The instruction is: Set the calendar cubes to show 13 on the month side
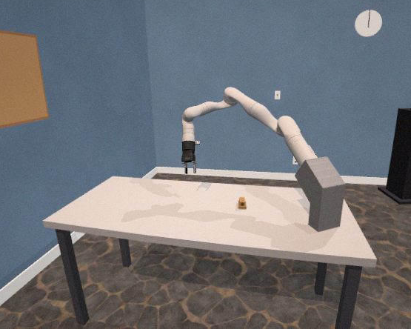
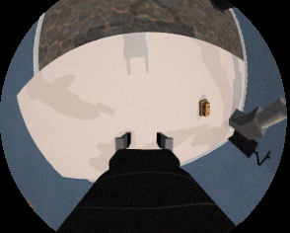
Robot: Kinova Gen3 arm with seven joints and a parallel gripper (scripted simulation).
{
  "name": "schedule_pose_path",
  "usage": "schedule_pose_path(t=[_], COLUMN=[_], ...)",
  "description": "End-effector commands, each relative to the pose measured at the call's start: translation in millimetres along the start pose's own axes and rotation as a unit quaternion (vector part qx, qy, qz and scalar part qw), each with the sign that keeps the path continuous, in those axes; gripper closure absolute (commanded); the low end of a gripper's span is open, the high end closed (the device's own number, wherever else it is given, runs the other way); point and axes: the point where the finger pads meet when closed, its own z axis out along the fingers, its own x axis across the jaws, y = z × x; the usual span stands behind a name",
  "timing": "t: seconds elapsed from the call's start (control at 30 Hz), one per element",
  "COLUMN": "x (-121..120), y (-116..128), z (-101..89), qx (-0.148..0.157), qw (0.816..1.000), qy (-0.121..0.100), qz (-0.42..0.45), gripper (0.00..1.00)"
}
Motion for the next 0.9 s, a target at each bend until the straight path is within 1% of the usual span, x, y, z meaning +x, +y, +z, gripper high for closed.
schedule_pose_path(t=[0.0,0.6,0.73,0.87], x=[-0.3,0.2,8.4,30.3], y=[1.0,1.0,4.7,10.2], z=[-1.0,-0.8,3.1,11.9], qx=[-0.001,0.000,0.006,0.019], qw=[1.000,1.000,1.000,0.998], qy=[-0.001,-0.001,0.005,0.020], qz=[0.000,-0.002,-0.022,-0.061], gripper=[0.00,0.00,0.00,0.00])
